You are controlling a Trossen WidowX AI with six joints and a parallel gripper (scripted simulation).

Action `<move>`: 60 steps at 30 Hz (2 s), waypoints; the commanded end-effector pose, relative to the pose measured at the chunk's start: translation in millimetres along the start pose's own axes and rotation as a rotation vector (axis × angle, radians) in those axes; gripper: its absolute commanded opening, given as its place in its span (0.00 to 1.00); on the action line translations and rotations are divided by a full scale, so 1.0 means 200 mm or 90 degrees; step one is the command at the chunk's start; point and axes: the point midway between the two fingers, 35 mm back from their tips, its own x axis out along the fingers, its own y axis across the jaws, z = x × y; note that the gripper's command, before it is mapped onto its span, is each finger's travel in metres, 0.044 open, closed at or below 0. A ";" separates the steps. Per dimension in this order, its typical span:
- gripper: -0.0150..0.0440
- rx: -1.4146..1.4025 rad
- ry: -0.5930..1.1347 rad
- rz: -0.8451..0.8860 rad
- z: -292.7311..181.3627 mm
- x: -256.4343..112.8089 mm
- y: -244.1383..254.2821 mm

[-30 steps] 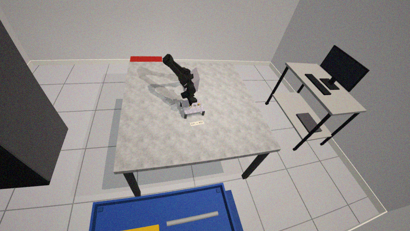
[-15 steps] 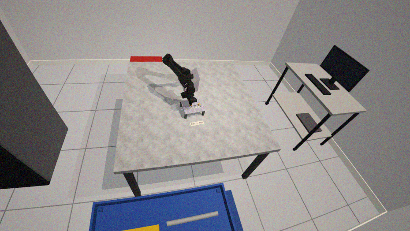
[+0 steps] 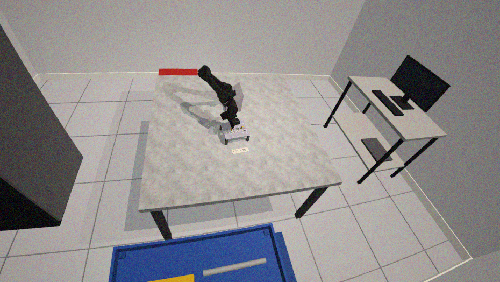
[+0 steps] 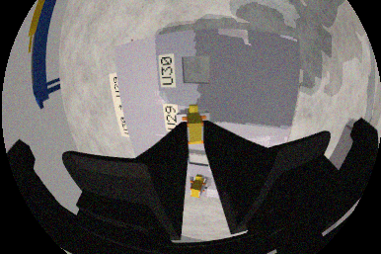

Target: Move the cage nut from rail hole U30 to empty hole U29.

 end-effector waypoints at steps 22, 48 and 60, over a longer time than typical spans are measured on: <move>0.30 -0.004 0.004 0.021 -0.01 0.00 -0.01; 0.30 -0.004 0.004 0.037 -0.01 0.01 -0.03; 0.30 -0.005 0.004 0.044 -0.01 0.01 -0.03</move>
